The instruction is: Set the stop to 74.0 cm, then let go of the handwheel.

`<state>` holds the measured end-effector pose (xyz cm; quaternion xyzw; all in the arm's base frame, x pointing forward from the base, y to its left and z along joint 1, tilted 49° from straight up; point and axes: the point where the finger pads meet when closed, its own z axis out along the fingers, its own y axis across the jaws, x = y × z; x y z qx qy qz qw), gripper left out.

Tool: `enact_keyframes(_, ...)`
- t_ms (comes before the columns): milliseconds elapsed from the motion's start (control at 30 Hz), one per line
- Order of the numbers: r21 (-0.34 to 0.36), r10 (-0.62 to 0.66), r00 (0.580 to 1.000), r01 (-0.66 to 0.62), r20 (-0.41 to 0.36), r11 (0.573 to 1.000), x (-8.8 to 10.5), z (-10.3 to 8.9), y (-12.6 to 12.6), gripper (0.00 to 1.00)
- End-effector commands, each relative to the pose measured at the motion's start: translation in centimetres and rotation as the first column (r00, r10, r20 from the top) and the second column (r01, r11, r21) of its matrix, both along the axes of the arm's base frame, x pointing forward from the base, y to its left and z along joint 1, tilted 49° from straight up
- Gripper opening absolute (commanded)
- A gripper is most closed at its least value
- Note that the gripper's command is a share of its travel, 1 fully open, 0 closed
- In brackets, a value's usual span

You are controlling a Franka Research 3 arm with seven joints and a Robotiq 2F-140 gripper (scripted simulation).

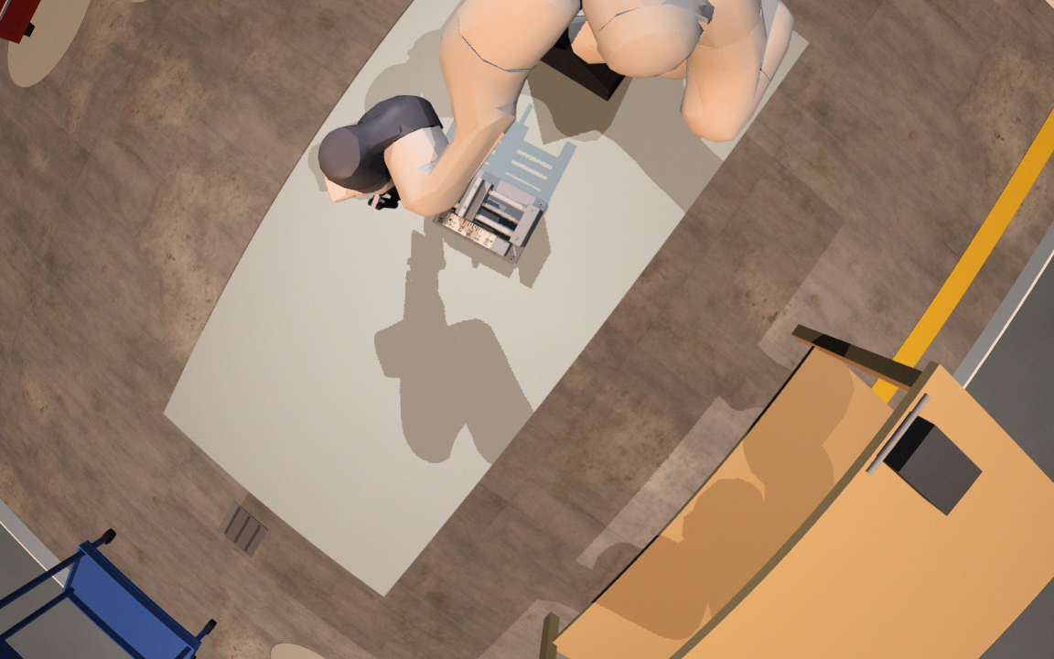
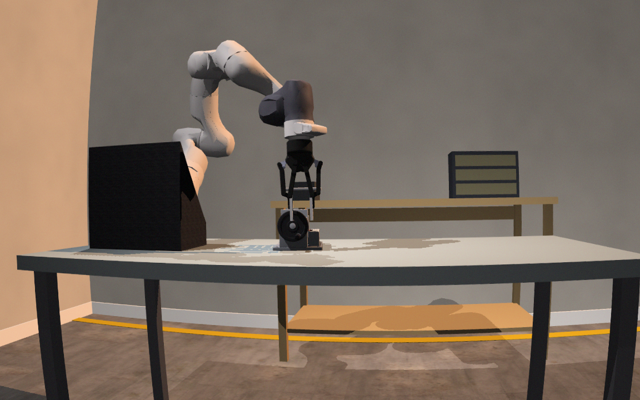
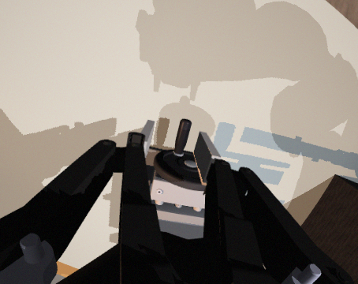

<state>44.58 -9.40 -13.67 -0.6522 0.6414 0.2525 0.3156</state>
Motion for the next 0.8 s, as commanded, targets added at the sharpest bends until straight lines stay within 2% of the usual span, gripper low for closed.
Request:
enact_keyframes(0,0.017,0.016,1.000,-0.016,-0.011,1.000,-0.95,2.83,-2.60,0.33)
enact_keyframes(767,0.017,0.016,1.000,-0.016,-0.011,1.000,-0.97,3.03,-2.82,0.33)
